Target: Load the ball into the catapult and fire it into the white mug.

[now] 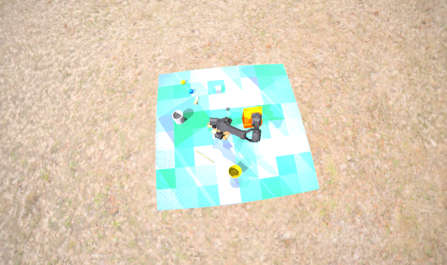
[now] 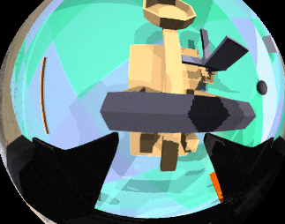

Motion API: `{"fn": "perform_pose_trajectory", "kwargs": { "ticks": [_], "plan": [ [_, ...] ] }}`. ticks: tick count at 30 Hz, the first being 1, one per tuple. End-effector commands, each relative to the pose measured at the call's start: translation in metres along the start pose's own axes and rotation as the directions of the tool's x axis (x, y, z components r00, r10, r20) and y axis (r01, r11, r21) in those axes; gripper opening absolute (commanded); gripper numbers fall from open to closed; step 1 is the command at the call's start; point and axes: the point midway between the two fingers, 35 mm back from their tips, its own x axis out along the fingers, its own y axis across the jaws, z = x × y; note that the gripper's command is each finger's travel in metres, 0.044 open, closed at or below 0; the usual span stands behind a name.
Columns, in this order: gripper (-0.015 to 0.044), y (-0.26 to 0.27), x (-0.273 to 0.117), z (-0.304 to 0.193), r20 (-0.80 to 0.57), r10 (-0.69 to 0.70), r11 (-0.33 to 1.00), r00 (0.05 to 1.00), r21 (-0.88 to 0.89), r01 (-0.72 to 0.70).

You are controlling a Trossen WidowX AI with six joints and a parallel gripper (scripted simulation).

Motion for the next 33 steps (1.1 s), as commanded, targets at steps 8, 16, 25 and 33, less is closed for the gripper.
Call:
{"fn": "perform_pose_trajectory", "kwargs": {
  "ticks": [8, 16, 25, 33],
  "plan": [
    [0.0414, 0.0, 0.01, -0.001, -0.003, 0.001, 1.0, 1.0, 0.0, -0.001],
    [0.0204, 0.0, 0.01, -0.001, -0.003, 0.001, 1.0, 1.0, 0.0, -0.001],
    [0.0105, 0.0, 0.008, -0.001, -0.002, 0.001, 1.0, 1.0, 0.0, -0.001],
    [0.0, -0.003, -0.04, 0.001, -0.002, -0.003, 1.0, 1.0, 0.026, 0.003]
  ]
}}
